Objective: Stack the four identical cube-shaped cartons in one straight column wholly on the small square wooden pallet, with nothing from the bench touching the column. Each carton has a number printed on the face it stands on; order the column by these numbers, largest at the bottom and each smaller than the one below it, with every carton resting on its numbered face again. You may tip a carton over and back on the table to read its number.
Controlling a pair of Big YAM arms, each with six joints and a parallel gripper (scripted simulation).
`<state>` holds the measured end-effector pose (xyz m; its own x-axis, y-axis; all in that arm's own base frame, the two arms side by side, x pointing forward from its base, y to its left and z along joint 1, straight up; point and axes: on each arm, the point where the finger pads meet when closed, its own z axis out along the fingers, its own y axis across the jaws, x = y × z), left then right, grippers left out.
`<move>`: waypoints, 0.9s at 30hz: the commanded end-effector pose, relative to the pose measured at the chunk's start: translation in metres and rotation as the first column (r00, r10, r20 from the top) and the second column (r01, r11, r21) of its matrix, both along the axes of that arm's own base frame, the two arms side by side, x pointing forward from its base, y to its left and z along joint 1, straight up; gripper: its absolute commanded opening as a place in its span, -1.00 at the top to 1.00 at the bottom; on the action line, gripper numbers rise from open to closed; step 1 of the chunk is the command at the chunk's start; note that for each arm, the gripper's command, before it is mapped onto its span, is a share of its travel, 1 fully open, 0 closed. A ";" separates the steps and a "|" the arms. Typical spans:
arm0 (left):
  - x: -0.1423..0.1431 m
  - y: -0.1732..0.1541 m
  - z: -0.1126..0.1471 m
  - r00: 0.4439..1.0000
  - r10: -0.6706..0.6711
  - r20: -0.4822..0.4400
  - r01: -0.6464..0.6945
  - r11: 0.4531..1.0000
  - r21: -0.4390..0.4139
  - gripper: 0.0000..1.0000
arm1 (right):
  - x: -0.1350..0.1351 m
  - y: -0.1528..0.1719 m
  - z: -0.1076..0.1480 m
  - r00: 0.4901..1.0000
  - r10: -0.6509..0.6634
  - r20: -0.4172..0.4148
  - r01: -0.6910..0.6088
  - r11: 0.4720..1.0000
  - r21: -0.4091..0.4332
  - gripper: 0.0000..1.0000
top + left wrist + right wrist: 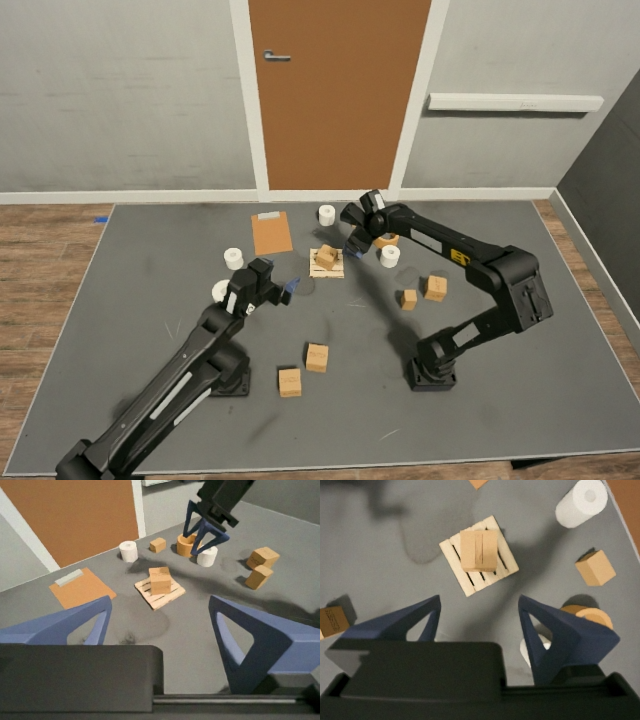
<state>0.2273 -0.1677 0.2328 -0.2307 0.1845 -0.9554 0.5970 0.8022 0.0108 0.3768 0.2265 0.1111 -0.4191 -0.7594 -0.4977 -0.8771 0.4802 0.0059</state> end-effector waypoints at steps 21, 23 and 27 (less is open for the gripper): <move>0.002 0.000 0.009 1.000 0.008 0.013 -0.008 1.000 -0.023 -1.00 | -0.292 0.083 -0.047 0.900 0.343 -0.269 -0.300 0.935 0.188 -0.66; 0.002 0.000 0.009 1.000 0.008 0.013 -0.008 1.000 -0.023 -1.00 | -0.295 0.095 -0.044 0.901 0.357 -0.247 -0.318 0.930 0.183 -0.66; 0.002 0.000 0.009 1.000 0.008 0.013 -0.008 1.000 -0.023 -1.00 | -0.323 0.090 -0.064 0.911 0.369 -0.181 -0.355 0.929 0.109 -0.66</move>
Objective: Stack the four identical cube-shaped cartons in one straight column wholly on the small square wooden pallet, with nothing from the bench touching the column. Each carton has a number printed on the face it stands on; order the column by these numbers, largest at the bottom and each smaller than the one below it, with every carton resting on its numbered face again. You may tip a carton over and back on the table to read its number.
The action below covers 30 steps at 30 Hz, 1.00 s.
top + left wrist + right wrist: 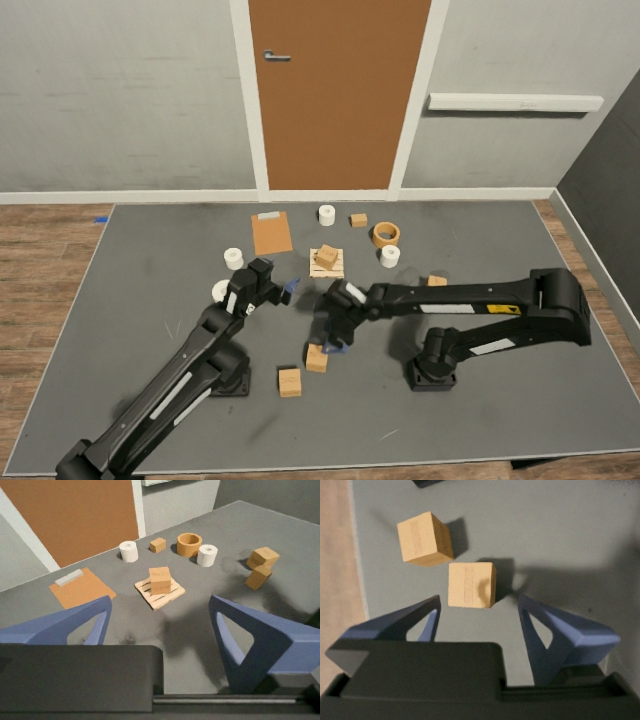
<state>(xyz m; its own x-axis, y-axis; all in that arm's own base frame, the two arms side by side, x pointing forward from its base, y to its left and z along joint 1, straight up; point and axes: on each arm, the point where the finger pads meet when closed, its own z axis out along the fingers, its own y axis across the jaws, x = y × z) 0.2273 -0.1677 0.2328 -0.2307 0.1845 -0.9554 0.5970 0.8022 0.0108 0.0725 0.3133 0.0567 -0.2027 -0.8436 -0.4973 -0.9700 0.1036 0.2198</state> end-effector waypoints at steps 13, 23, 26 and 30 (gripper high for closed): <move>0.002 0.000 0.009 1.000 0.008 0.013 -0.008 1.000 -0.023 -1.00 | -0.030 -0.006 -0.019 0.980 -0.037 0.195 0.040 0.999 -0.013 -0.66; 0.002 0.000 0.009 1.000 0.008 0.013 -0.008 1.000 -0.023 -1.00 | -0.025 0.000 -0.022 0.975 -0.038 0.221 0.042 0.999 -0.014 -0.66; 0.002 0.000 0.009 1.000 0.008 0.013 -0.008 1.000 -0.023 -1.00 | -0.024 0.008 -0.022 0.974 -0.040 0.222 0.042 0.999 -0.003 -0.66; 0.002 0.000 0.009 1.000 0.008 0.013 -0.008 1.000 -0.023 -1.00 | -0.024 0.010 -0.024 0.974 -0.040 0.222 0.042 0.999 -0.003 -0.66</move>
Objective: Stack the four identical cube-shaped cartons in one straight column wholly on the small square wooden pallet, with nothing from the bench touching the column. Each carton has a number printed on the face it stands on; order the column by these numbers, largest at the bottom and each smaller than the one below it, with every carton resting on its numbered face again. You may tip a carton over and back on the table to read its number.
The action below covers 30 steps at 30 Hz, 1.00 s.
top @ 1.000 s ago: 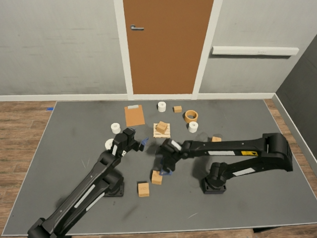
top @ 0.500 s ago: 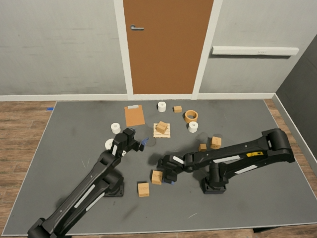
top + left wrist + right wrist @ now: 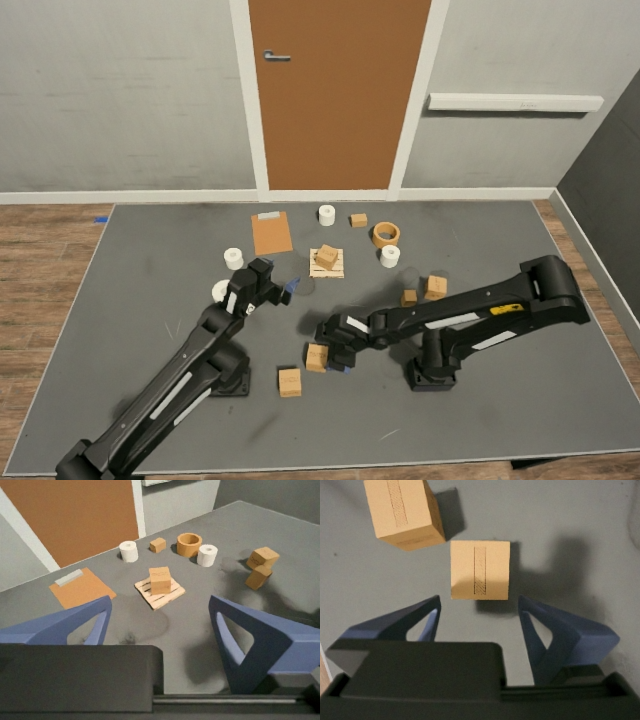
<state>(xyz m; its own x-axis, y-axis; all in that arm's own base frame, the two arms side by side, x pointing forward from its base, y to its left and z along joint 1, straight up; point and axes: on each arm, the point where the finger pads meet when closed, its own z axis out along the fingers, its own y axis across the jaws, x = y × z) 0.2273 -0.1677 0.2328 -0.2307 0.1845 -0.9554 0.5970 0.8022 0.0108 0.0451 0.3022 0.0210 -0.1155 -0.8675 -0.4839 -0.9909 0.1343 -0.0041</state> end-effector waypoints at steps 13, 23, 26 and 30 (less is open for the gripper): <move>0.002 0.000 0.009 1.000 0.008 0.013 -0.008 1.000 -0.023 -1.00 | 0.005 0.031 -0.006 1.000 -0.011 0.004 0.011 0.999 0.050 -0.66; 0.002 0.000 0.009 1.000 0.008 0.013 -0.008 1.000 -0.023 -1.00 | 0.006 0.037 -0.017 1.000 -0.011 0.004 0.011 0.999 0.050 -0.66; 0.002 0.000 0.009 1.000 0.008 0.013 -0.008 1.000 -0.023 -1.00 | 0.007 0.040 -0.021 1.000 -0.011 0.004 0.011 0.999 0.050 -0.66; 0.002 0.000 0.009 1.000 0.008 0.013 -0.008 1.000 -0.023 -1.00 | 0.007 0.043 -0.027 1.000 -0.011 0.004 0.011 0.999 0.050 -0.66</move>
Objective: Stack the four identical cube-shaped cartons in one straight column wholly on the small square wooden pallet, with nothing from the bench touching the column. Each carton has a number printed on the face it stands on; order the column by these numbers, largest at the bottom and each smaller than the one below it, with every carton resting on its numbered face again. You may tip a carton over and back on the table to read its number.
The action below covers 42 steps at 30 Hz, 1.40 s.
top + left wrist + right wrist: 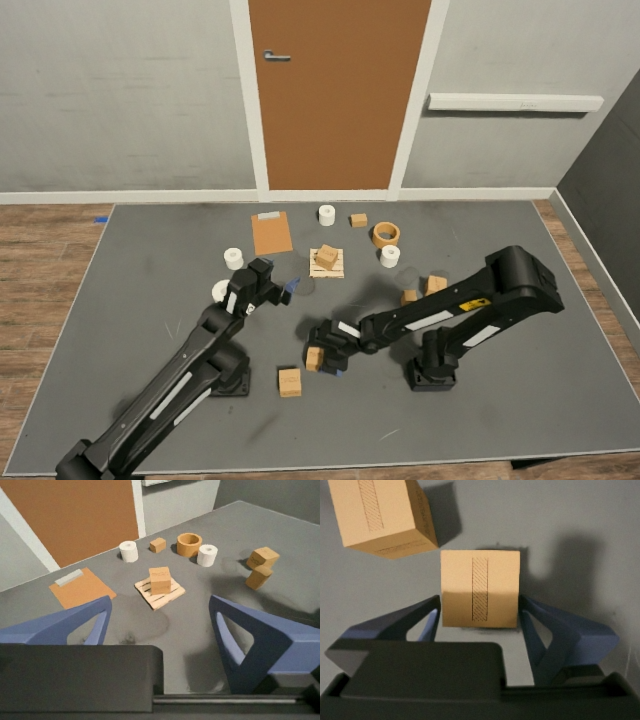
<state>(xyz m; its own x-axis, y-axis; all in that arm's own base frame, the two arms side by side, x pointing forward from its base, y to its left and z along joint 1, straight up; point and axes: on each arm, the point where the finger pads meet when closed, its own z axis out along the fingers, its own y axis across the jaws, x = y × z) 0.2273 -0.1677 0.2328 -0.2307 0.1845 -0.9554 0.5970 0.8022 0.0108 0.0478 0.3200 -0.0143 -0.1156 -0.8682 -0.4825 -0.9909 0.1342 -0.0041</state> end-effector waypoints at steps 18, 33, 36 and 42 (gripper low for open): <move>0.002 0.000 0.009 1.000 0.008 0.013 -0.008 1.000 -0.023 -1.00 | 0.006 0.033 -0.006 1.000 -0.011 0.004 0.011 0.999 0.051 -0.66; 0.002 0.000 0.009 1.000 0.008 0.013 -0.008 1.000 -0.023 -1.00 | 0.004 0.020 -0.006 1.000 -0.011 0.004 0.011 0.999 0.049 -0.25; 0.002 0.000 0.009 1.000 0.008 0.013 -0.008 1.000 -0.023 -1.00 | 0.003 0.020 -0.005 1.000 -0.011 0.005 0.011 0.998 0.054 -0.25; 0.002 0.000 0.009 1.000 0.008 0.013 -0.008 1.000 -0.023 -1.00 | 0.003 0.018 -0.006 1.000 -0.020 -0.002 0.020 0.999 0.049 -0.08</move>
